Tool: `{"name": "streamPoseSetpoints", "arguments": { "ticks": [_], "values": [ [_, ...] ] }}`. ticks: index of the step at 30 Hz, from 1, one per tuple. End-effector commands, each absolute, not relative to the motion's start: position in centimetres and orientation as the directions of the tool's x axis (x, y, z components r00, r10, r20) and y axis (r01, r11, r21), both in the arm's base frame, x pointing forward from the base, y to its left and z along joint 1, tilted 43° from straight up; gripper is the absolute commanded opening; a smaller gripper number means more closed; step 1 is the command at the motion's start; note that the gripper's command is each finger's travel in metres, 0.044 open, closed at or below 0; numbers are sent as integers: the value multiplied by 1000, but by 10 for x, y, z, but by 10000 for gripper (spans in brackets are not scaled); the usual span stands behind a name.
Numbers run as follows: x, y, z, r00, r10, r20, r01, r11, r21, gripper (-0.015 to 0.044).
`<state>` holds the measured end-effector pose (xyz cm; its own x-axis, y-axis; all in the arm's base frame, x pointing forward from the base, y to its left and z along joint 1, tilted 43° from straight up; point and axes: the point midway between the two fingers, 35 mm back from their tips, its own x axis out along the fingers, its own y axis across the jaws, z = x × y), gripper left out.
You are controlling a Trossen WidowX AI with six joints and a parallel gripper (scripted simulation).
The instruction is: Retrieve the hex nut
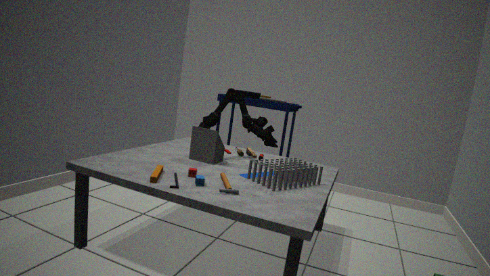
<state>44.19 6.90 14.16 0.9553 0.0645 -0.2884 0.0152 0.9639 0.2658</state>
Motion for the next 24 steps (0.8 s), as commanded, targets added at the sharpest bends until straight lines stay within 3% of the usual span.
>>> {"name": "streamPoseSetpoints", "arguments": {
  "ticks": [1,4,24],
  "values": [
    [432,17,89,923,-35,-382,155,945,287,440],
    [423,-8,66,903,-83,-422,223,930,294,440],
    [423,-9,65,902,-85,-424,226,929,294,440]
  ]
}}
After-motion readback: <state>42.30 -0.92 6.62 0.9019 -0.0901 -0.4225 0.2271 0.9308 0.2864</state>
